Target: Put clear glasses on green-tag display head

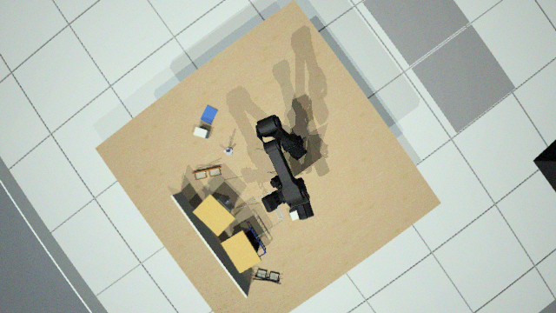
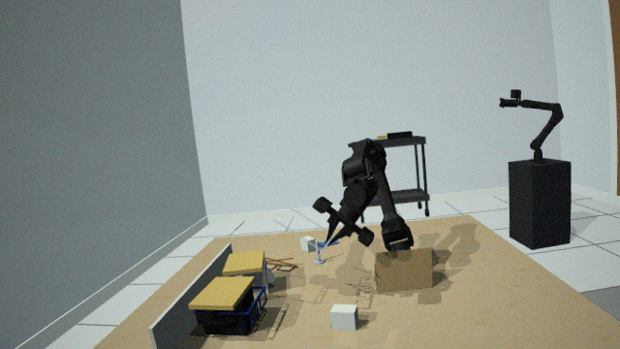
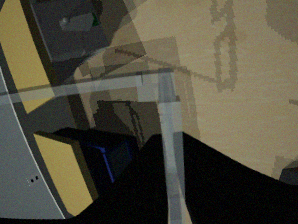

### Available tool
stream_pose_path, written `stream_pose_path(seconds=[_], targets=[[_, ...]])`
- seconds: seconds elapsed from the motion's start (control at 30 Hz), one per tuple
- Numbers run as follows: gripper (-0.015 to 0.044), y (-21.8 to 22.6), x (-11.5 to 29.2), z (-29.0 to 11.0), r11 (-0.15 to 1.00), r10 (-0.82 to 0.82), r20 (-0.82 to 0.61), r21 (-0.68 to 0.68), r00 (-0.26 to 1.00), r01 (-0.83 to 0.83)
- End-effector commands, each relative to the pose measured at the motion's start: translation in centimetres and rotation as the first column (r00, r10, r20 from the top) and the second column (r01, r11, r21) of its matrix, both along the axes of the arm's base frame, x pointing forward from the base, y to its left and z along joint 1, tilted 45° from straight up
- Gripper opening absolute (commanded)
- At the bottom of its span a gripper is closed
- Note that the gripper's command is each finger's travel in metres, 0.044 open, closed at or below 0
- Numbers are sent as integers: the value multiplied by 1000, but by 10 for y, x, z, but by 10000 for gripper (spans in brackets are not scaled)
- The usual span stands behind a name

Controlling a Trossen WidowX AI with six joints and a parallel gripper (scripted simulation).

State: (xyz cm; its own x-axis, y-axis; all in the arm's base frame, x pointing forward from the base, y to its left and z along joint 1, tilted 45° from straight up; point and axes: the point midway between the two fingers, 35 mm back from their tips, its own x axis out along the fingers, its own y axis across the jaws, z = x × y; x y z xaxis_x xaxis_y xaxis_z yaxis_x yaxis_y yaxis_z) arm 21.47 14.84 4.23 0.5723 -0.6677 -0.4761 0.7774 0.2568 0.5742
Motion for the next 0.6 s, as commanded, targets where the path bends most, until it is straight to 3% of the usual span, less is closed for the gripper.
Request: stream_pose_path(seconds=[0.0,0.57], targets=[[0,17,-7,-8,998,66,11,-15,998,-66],[0,20,-13,-12,995,91,-1,-34,996,-91]])
